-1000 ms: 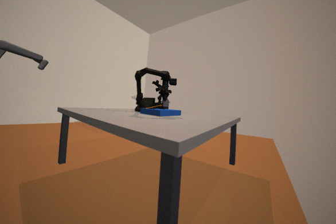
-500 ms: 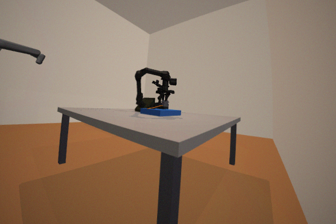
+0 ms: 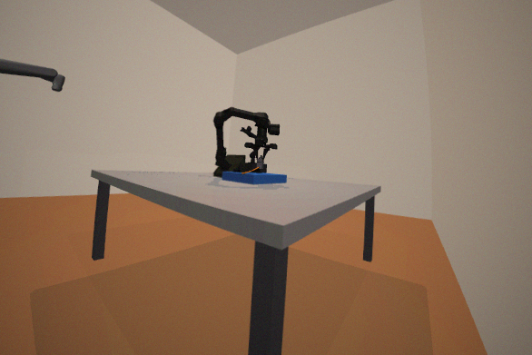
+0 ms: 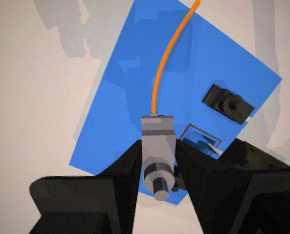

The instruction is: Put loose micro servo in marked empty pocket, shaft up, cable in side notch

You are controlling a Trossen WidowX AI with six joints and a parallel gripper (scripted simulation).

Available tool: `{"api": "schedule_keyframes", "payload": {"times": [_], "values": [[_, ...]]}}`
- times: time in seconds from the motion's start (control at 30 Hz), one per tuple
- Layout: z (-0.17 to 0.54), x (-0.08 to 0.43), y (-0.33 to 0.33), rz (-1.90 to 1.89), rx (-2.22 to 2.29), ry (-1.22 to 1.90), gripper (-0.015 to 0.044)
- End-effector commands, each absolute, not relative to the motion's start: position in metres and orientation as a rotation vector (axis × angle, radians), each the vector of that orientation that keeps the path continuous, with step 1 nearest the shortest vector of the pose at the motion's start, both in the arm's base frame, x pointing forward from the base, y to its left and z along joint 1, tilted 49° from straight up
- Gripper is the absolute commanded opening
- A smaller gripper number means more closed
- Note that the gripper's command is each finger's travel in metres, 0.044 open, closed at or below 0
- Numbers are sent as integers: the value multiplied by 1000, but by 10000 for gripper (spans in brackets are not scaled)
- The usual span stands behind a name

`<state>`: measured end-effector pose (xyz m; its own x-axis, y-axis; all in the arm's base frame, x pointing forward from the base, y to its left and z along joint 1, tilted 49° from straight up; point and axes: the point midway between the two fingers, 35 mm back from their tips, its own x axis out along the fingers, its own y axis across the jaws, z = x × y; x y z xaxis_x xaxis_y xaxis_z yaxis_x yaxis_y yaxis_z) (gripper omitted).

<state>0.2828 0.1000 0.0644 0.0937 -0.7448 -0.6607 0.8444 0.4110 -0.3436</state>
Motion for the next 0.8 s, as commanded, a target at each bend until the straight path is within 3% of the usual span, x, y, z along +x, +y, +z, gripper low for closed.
{"api": "schedule_keyframes", "payload": {"times": [0.0, 0.77], "values": [[64, 283, 101, -1106, 10, 981, 0], [64, 283, 101, -651, -634, 1363, 0]]}}
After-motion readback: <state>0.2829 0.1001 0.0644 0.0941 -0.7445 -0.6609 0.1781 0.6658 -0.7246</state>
